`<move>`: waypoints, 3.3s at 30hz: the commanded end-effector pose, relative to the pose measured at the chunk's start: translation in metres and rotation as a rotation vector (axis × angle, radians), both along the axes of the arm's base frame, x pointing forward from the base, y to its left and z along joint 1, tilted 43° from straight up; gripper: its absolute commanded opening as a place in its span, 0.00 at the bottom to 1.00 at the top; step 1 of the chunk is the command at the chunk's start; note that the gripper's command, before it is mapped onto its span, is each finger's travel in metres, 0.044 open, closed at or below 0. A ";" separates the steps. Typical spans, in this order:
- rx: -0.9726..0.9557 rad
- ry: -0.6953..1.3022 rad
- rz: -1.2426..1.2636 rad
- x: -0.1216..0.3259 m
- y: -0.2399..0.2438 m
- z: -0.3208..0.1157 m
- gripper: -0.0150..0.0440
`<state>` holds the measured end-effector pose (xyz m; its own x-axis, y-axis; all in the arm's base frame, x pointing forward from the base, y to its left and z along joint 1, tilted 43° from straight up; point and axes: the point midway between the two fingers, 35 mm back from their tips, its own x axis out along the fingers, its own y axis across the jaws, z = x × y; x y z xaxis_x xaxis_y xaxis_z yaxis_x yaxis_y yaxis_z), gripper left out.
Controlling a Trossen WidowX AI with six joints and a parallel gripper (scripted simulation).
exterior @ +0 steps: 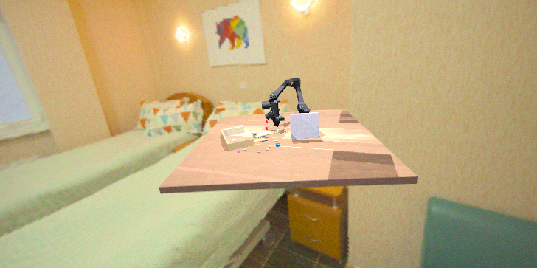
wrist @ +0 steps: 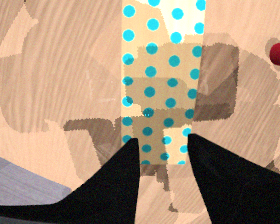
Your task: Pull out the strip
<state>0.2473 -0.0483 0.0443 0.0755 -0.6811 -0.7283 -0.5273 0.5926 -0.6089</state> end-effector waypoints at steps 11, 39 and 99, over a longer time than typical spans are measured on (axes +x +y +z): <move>-0.001 0.031 0.030 0.044 0.019 -0.005 1.00; 0.001 0.026 0.030 0.128 0.057 -0.015 1.00; 0.006 0.017 0.024 0.177 0.042 -0.064 0.59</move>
